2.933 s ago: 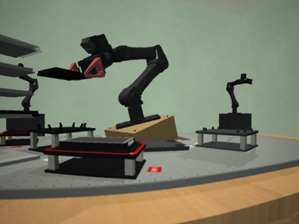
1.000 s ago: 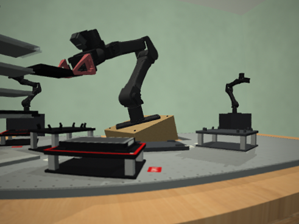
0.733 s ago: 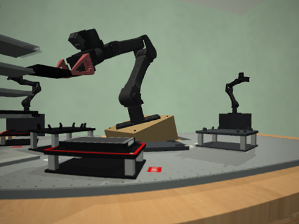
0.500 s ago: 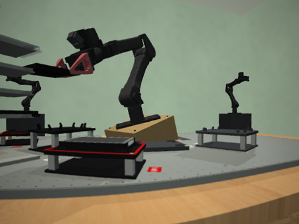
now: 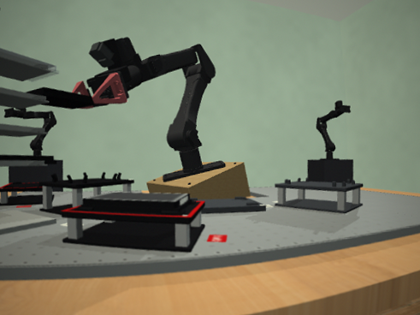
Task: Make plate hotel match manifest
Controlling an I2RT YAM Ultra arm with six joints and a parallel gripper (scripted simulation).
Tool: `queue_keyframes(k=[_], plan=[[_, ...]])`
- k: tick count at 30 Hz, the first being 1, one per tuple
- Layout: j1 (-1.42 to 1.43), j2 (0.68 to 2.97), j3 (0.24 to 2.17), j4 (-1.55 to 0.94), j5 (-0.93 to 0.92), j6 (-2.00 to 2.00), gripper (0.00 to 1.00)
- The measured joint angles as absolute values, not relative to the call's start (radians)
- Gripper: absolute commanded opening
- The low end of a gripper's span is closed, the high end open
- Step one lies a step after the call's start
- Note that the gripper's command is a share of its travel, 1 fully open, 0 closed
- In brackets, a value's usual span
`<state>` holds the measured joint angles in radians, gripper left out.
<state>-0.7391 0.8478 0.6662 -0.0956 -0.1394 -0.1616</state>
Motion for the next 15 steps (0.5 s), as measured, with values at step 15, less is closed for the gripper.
queue_keyframes(k=[15], plan=[[-0.733, 0.880, 0.679, -0.068, -0.134, -0.159, 0.86]])
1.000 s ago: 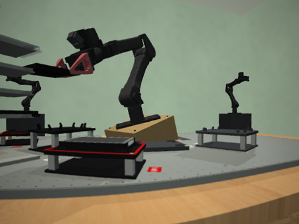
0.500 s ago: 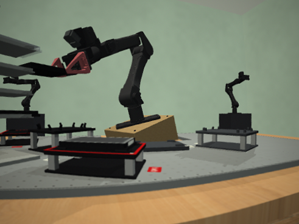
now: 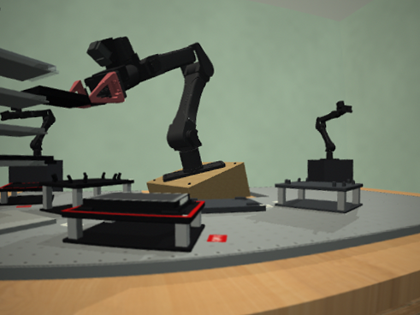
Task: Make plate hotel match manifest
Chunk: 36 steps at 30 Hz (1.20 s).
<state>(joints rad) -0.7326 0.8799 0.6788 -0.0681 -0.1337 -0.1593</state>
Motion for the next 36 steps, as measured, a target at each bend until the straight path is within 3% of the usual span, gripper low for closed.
queue_keyframes(k=[36], plan=[[-0.712, 0.980, 0.709, 0.001, -0.116, -0.155, 0.86]])
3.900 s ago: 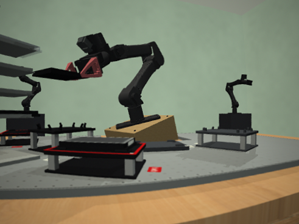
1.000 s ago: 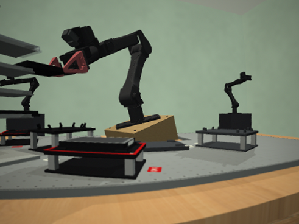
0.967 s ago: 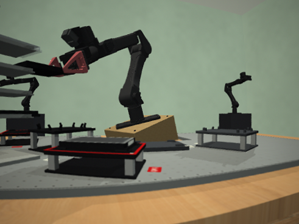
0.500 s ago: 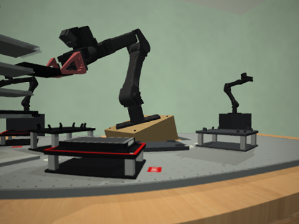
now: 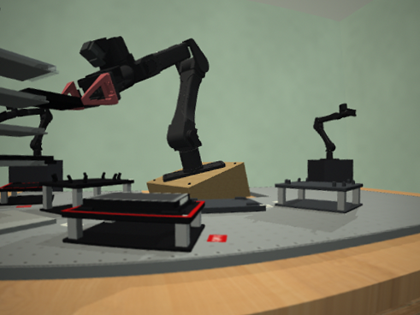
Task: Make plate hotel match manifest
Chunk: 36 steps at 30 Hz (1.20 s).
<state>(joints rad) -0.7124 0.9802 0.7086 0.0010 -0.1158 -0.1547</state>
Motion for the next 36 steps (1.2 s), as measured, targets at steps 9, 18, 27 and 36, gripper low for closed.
queue_keyframes(k=[9, 18, 27, 36], plan=[[-0.709, 1.002, 0.718, 0.014, -0.112, -0.154, 0.86], [-0.704, 1.028, 0.730, 0.027, -0.109, -0.152, 0.86], [-0.701, 1.045, 0.739, 0.038, -0.106, -0.152, 0.86], [-0.701, 1.045, 0.743, 0.044, -0.106, -0.152, 0.86]])
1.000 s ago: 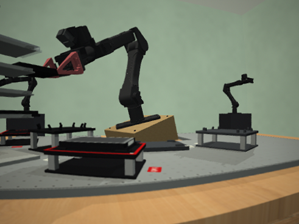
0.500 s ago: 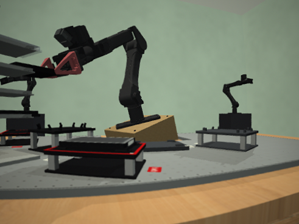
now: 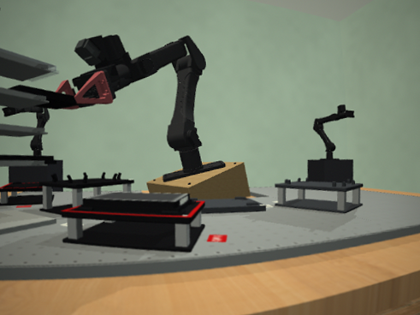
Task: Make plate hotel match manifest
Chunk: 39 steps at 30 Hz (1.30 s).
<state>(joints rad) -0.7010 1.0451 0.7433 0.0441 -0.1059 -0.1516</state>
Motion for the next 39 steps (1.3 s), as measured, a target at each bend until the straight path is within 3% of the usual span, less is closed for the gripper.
queue_keyframes(k=[39], plan=[[-0.697, 1.098, 0.749, 0.092, -0.102, -0.150, 0.86]])
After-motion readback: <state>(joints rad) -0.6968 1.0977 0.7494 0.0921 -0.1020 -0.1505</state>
